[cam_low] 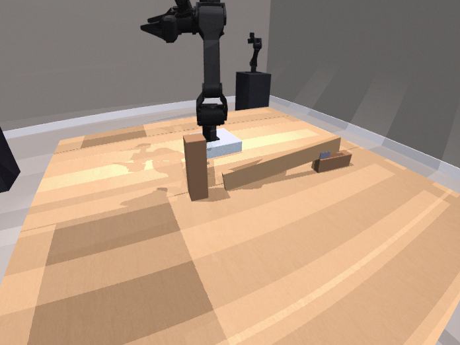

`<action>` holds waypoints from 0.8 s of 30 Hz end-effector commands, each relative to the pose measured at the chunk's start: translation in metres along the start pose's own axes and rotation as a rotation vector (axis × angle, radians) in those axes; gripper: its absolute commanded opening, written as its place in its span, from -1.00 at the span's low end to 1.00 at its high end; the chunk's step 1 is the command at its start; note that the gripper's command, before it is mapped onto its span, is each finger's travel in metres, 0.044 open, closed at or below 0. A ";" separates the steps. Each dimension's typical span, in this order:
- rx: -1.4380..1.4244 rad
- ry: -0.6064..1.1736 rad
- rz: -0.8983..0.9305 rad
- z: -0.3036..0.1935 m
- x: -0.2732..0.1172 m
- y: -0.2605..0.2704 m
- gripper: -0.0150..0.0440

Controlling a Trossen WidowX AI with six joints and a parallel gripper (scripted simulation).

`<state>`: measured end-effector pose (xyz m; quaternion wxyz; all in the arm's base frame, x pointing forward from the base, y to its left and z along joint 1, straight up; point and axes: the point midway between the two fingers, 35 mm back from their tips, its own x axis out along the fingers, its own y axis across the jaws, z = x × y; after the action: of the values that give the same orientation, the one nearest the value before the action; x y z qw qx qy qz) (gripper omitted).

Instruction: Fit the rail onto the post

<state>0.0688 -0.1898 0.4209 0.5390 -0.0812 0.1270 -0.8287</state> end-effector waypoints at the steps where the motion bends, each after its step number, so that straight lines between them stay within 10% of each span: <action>1: 0.002 0.002 -0.005 0.000 0.000 -0.002 0.95; 14: 0.079 0.188 -0.476 -0.033 0.005 -0.136 1.00; 24: 0.208 0.456 -1.053 -0.091 -0.086 -0.262 1.00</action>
<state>-0.1343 -0.0454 0.4222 0.1048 0.0639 0.1139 -0.9859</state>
